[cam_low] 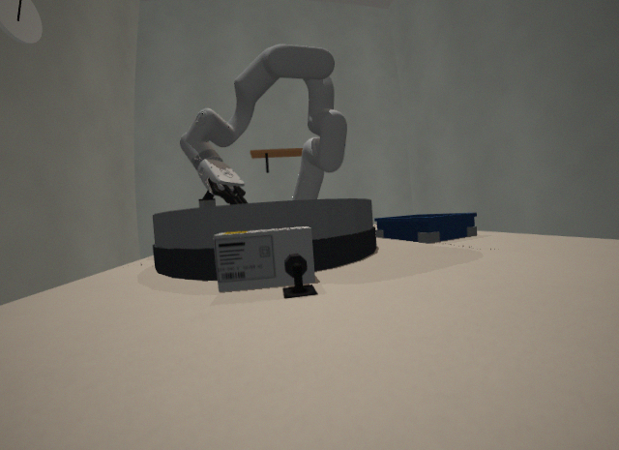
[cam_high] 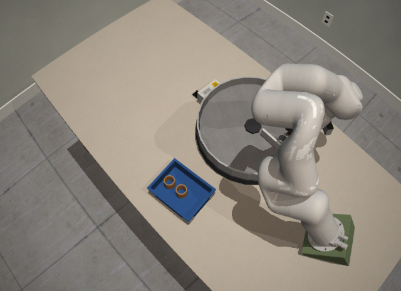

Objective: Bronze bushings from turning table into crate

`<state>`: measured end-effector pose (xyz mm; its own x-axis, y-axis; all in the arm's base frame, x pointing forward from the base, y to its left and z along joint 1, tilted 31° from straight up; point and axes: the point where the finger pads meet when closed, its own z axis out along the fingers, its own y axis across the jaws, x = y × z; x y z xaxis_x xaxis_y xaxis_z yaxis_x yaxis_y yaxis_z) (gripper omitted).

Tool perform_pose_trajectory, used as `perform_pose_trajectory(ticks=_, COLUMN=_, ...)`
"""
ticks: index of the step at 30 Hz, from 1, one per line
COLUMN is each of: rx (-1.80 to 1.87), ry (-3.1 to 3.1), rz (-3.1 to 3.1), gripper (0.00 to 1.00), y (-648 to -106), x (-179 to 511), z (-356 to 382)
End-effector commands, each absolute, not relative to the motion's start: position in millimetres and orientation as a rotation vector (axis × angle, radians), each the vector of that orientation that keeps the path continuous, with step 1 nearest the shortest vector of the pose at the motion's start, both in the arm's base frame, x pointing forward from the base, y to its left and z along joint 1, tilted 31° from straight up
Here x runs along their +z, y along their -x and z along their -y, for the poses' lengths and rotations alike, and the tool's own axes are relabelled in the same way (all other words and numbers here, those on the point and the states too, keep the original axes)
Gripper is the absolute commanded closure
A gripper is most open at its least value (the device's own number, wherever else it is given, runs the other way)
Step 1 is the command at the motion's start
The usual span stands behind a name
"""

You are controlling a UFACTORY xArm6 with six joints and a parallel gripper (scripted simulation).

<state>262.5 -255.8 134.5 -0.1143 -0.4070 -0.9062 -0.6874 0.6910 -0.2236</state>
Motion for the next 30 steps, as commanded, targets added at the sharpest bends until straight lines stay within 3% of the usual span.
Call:
perform_pose_trajectory(ticks=1, rx=0.296, ry=0.881, rz=-1.74, gripper=0.89, y=-263.4, x=133.7, z=256.7)
perform_pose_trajectory(ticks=11, rx=0.296, ry=0.881, rz=-1.74, gripper=0.89, y=-263.4, x=133.7, z=256.7)
perform_pose_trajectory(ticks=12, rx=0.296, ry=0.881, rz=-1.74, gripper=1.0, y=-263.4, x=133.7, z=256.7)
perform_pose_trajectory(ticks=30, rx=0.296, ry=0.881, rz=-1.74, gripper=1.0, y=-263.4, x=133.7, z=256.7)
